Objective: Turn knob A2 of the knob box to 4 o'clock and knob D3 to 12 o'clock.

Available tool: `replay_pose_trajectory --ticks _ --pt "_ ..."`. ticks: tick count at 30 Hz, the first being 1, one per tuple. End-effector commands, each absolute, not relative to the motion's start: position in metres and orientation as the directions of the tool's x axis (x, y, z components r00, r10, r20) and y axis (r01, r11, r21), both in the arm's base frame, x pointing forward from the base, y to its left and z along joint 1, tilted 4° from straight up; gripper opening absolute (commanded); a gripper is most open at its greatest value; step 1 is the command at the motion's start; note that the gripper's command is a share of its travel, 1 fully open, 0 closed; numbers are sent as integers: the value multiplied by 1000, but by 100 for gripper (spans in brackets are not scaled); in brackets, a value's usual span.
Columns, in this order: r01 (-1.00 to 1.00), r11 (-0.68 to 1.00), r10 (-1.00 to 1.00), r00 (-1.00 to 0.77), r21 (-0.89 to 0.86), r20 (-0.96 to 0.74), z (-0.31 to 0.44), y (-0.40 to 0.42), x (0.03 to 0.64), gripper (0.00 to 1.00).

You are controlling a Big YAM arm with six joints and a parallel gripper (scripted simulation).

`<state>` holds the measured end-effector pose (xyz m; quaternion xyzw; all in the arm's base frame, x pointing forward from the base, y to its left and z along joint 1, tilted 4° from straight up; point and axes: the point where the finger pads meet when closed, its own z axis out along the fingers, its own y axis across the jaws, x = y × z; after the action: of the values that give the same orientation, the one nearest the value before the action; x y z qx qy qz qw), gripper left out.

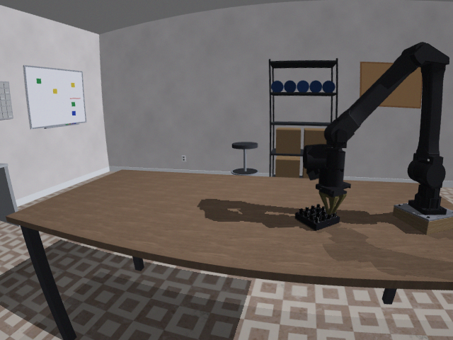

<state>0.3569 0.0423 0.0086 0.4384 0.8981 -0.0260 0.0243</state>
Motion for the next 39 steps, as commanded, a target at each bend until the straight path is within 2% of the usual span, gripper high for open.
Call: replay_pose_trajectory --ticks 1,12,39 --pt "792 609 791 -603 34 -104 43 47 383 18" --pt "786 617 784 -611 36 -105 63 52 382 18" --pt "787 617 784 -615 0 -86 49 50 373 18"
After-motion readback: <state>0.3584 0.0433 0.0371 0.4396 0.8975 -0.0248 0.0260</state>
